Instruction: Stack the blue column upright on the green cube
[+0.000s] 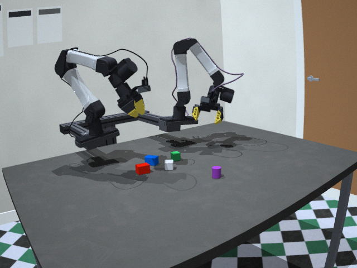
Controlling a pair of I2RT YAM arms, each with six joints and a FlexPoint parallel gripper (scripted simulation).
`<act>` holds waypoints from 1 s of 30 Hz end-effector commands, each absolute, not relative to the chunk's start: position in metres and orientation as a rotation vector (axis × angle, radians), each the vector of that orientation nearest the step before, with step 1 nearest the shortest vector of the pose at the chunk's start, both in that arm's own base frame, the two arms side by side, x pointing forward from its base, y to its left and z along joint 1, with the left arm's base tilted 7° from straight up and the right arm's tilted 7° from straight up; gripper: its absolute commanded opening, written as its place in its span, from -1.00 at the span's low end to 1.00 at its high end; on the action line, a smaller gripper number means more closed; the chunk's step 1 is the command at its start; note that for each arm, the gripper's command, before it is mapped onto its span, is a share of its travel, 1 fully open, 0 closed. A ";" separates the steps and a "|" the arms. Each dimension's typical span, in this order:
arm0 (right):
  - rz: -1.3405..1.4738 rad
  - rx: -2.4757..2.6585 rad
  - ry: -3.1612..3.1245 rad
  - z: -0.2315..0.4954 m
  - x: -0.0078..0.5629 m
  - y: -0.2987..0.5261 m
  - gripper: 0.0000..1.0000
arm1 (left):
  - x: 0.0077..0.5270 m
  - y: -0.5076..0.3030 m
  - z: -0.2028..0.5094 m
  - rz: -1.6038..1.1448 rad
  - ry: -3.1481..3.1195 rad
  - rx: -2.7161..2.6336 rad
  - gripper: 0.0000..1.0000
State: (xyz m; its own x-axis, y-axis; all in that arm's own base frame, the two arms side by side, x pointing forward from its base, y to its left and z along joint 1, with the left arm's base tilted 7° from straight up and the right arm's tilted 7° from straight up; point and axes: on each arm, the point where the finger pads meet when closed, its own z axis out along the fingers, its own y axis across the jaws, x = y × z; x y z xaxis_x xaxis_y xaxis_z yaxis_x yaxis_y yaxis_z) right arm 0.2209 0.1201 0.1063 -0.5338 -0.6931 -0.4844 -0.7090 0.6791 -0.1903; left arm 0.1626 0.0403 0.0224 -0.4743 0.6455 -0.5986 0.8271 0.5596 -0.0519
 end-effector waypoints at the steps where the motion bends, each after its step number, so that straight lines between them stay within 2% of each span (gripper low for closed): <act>1: 0.017 -0.995 2.498 0.095 0.189 0.126 1.00 | 0.174 0.025 0.019 -0.358 2.332 1.232 1.00; 14: 0.064 -1.119 2.538 0.079 0.143 0.159 1.00 | 0.185 -0.051 0.012 -0.296 2.250 1.584 1.00; 30: 0.137 -1.123 2.461 0.053 0.149 0.177 1.00 | 0.190 -0.119 0.007 -0.270 2.114 1.915 1.00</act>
